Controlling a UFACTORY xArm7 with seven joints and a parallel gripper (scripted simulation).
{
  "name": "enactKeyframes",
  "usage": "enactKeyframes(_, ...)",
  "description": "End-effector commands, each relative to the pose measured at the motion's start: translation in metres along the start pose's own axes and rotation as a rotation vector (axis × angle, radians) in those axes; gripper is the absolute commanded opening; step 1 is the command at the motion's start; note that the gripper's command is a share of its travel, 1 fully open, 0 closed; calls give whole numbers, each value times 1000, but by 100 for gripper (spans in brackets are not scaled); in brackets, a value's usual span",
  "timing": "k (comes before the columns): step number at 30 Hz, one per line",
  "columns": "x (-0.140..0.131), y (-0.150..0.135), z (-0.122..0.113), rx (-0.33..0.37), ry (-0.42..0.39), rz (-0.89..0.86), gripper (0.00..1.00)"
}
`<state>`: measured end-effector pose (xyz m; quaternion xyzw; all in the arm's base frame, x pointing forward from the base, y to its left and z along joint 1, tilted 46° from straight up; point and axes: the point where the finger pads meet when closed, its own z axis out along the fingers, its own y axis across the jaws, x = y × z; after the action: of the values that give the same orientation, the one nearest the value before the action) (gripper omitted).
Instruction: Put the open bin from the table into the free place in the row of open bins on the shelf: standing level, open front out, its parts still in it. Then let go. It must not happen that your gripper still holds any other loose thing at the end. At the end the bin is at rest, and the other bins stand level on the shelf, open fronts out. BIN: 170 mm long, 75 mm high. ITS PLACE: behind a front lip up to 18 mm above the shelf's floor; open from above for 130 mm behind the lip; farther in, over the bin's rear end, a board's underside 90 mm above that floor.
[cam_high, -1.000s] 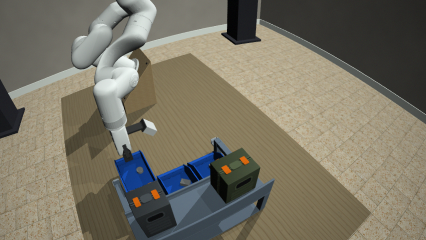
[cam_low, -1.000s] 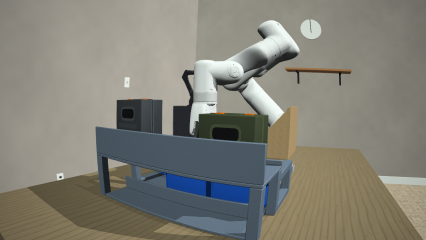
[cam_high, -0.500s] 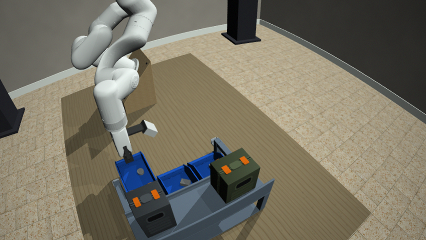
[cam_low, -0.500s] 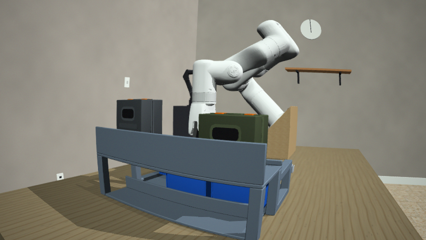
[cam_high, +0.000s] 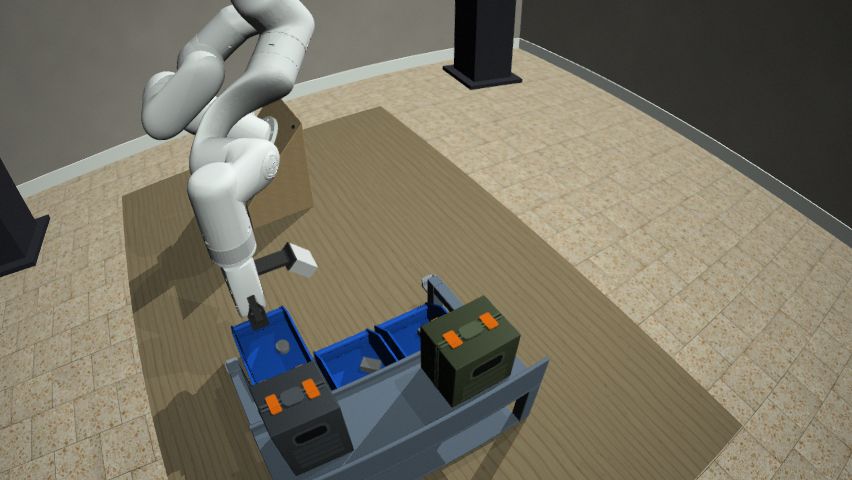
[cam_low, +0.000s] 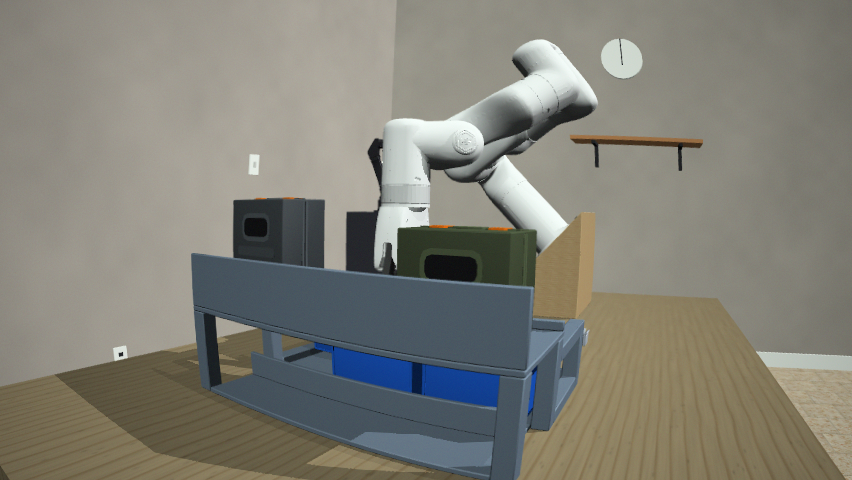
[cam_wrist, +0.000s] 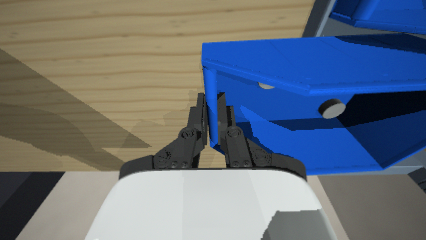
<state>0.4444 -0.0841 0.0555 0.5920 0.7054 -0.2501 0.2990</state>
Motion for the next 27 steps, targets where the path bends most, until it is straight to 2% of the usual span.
enactKeyframes(1, 0, 7, -2, -4, 0, 0, 0)
enactKeyframes(27, 0, 21, -2, -5, 0, 0, 0)
